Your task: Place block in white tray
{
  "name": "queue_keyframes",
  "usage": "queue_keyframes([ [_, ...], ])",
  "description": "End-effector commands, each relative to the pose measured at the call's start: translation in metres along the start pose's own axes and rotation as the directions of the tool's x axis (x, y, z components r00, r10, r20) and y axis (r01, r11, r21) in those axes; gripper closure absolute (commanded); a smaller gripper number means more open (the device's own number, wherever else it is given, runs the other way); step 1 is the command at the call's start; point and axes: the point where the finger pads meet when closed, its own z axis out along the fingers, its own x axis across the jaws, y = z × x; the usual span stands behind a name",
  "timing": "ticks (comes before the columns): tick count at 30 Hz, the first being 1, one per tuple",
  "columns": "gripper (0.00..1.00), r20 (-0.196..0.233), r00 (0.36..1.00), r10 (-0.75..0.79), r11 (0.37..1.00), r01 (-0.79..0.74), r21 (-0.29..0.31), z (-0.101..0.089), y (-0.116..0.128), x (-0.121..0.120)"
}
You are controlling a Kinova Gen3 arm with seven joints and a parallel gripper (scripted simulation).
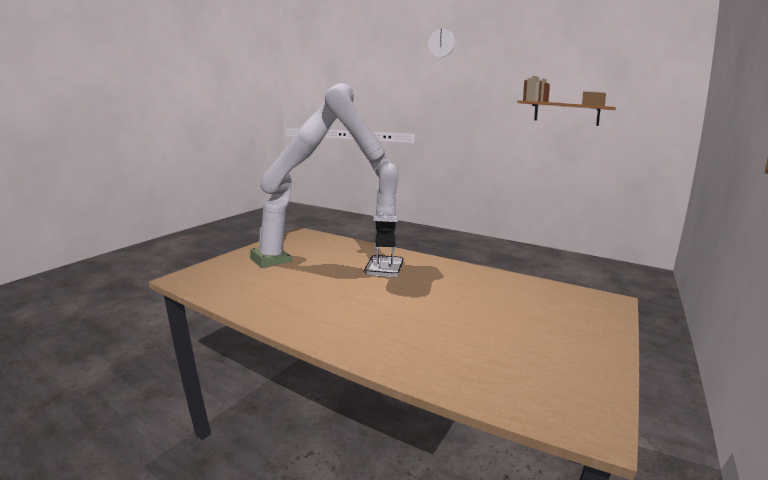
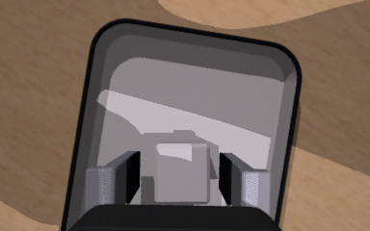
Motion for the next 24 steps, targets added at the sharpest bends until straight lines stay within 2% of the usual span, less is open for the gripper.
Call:
queue_keyframes([
  [1,0.05,0.002,1.000,0.000,1.000,0.000,0.000,-0.005,0.000,-0.001],
  [14,0.05,0.002,1.000,0.000,1.000,0.000,0.000,-0.041,0.000,-0.001],
  [24,0.05,0.002,1.000,0.000,1.000,0.000,0.000,-0.049,0.000,-0.001],
])
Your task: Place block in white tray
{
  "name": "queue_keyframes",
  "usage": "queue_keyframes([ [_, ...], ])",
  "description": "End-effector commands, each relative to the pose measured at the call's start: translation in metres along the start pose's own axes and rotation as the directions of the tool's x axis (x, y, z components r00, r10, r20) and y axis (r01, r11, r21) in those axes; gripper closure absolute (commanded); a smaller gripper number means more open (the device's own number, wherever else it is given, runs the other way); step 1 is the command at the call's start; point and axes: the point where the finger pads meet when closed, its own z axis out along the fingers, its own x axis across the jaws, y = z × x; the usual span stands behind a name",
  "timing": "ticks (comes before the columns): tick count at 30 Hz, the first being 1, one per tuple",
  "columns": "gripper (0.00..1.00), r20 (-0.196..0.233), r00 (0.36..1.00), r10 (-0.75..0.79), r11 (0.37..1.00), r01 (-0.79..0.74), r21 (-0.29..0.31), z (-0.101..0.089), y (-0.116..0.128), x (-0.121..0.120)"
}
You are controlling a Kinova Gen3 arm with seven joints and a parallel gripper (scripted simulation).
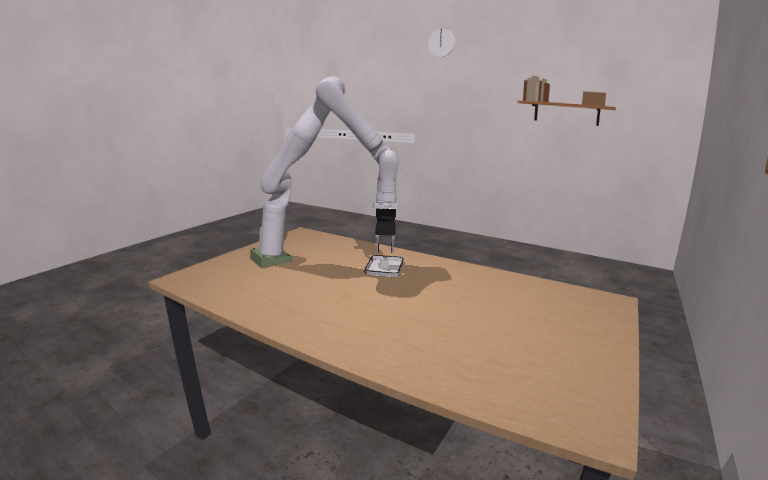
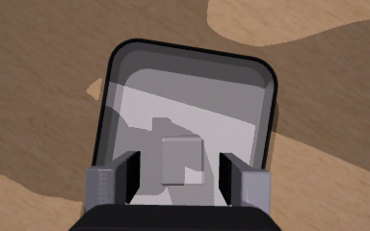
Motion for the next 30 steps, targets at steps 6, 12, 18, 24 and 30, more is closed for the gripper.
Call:
queue_keyframes([
  [6,0.05,0.002,1.000,0.000,1.000,0.000,0.001,-0.002,0.000,-0.001],
  [12,0.05,0.002,1.000,0.000,1.000,0.000,0.001,-0.002,0.000,0.001],
  [18,0.05,0.000,1.000,0.001,1.000,-0.001,0.002,-0.002,0.004,0.036],
  [24,0.05,0.000,1.000,0.002,1.000,-0.002,0.002,-0.002,0.012,0.108],
  [30,0.05,0.000,1.000,0.002,1.000,-0.002,0.003,-0.002,0.018,0.153],
])
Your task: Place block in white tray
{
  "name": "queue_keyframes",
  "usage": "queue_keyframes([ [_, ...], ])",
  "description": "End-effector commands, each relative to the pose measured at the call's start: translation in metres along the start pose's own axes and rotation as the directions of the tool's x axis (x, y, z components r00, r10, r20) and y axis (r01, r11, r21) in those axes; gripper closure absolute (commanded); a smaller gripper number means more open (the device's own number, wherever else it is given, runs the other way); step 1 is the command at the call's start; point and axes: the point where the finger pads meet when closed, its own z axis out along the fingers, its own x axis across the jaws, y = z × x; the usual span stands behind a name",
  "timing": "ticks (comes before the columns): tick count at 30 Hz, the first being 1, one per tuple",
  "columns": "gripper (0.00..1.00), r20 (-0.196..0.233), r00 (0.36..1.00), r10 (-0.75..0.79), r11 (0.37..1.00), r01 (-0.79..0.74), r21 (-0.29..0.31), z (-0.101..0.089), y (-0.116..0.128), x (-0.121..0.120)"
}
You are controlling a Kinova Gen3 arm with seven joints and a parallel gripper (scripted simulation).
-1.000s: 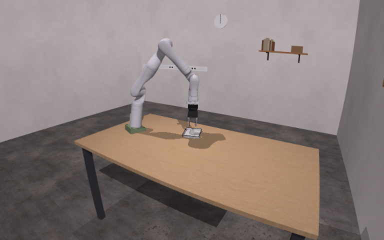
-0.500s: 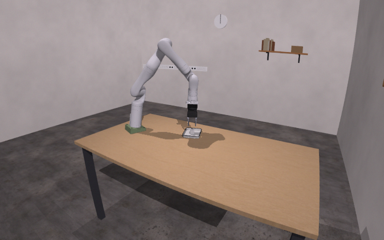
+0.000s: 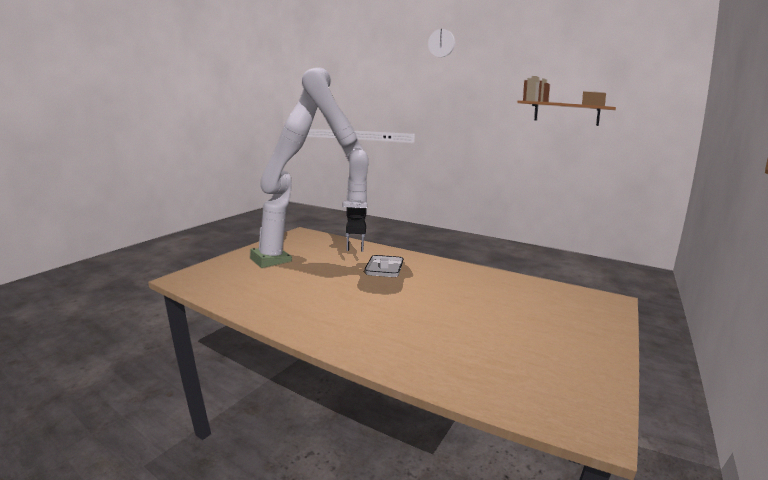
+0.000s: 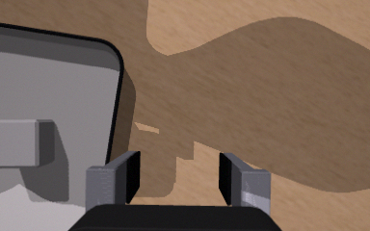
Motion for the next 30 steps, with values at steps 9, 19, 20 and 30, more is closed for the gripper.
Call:
queue_keyframes([
  [9,0.05,0.024,1.000,-0.003,1.000,0.003,0.000,-0.001,0.009,0.069],
  [19,0.05,0.024,1.000,-0.003,1.000,0.003,0.000,-0.001,0.009,0.069],
  [20,0.05,0.024,1.000,-0.003,1.000,0.003,0.000,-0.001,0.009,0.069],
  [30,0.05,0.024,1.000,-0.003,1.000,0.003,0.000,-0.001,0.009,0.069],
])
